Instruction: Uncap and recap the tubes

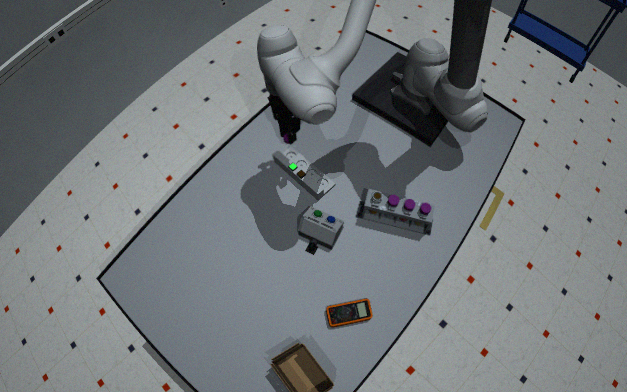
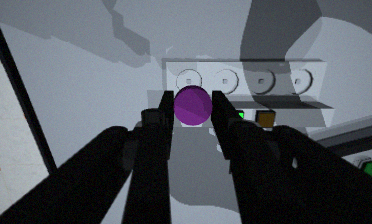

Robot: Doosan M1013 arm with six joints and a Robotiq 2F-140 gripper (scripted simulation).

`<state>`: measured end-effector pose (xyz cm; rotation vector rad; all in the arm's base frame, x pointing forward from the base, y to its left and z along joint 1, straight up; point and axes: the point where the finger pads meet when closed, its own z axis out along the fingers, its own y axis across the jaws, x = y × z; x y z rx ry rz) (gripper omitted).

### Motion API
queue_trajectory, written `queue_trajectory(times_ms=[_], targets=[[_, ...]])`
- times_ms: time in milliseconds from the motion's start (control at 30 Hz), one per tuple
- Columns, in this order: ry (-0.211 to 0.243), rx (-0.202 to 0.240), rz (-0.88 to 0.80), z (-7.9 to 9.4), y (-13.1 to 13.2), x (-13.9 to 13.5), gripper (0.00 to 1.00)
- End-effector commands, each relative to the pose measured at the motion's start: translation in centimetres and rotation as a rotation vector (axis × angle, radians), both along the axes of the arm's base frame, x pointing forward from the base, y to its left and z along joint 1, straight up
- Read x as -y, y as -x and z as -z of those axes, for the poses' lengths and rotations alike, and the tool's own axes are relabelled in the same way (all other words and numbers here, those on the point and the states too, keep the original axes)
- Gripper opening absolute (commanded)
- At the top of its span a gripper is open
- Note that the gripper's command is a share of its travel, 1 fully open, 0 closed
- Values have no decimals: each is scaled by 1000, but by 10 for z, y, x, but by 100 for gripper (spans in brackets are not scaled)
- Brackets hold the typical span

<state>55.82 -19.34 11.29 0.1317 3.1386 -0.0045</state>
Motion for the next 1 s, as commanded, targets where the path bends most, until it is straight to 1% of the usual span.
queue_trajectory(times_ms=[0, 133, 233, 333, 367, 400, 467, 533, 567, 967], targets=[[0, 1, 0, -17, -1, 0, 30], [0, 1, 0, -36, -1, 0, 30], [0, 1, 0, -36, -1, 0, 30], [0, 2, 250, -36, 0, -25, 30], [0, 2, 308, -36, 1, -33, 30], [-1, 2, 342, -36, 1, -36, 30], [-1, 2, 342, -36, 1, -36, 30], [-1, 3, 519, -36, 1, -53, 30], [-1, 3, 545, -36, 2, -61, 30], [-1, 3, 545, -36, 5, -148, 30]])
